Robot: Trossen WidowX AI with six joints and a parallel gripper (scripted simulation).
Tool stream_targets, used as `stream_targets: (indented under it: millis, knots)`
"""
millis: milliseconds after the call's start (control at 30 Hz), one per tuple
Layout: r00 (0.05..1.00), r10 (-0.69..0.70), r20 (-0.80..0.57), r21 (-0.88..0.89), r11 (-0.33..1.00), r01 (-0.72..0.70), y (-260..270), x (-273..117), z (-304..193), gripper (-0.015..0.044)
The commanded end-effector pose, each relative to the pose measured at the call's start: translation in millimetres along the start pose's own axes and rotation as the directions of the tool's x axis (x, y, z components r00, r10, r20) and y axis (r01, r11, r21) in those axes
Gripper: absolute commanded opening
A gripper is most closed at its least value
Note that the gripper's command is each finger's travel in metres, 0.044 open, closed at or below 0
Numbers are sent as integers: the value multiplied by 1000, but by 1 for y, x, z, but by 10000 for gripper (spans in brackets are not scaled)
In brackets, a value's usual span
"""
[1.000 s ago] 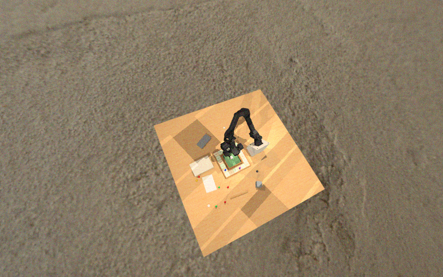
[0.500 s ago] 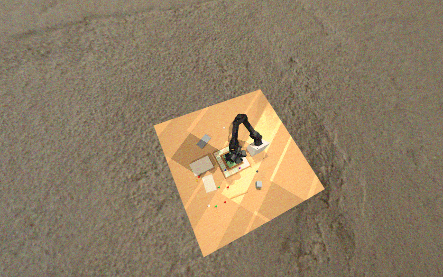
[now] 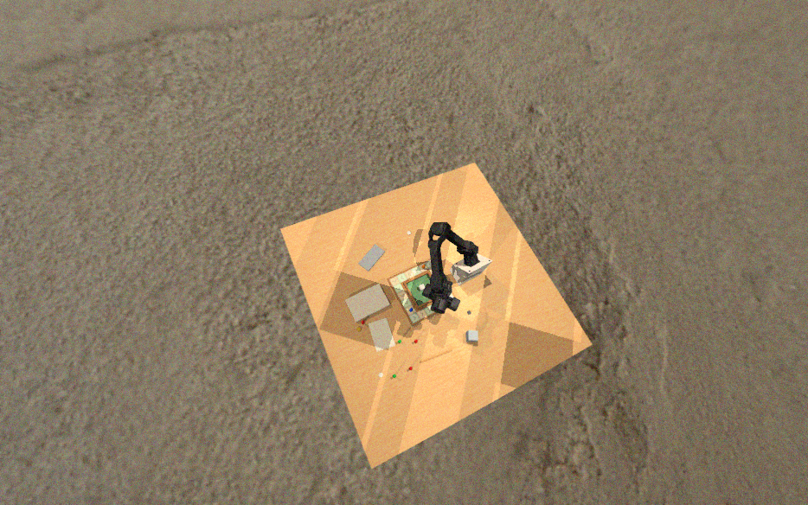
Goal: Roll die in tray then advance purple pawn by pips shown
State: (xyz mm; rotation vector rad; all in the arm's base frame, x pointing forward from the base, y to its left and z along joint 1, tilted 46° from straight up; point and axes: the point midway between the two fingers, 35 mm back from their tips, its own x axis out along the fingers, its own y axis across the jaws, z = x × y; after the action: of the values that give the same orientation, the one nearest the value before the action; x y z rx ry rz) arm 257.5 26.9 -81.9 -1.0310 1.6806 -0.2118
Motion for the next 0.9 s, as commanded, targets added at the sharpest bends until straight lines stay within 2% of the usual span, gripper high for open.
stream_targets:
  millis: [0, 867]
  knots:
    - [1000, -4, 6, 92, 996, 4, 10, 2, 4, 200]
    - [1000, -3, 5, 91, 996, 3, 10, 38, 4, 200]
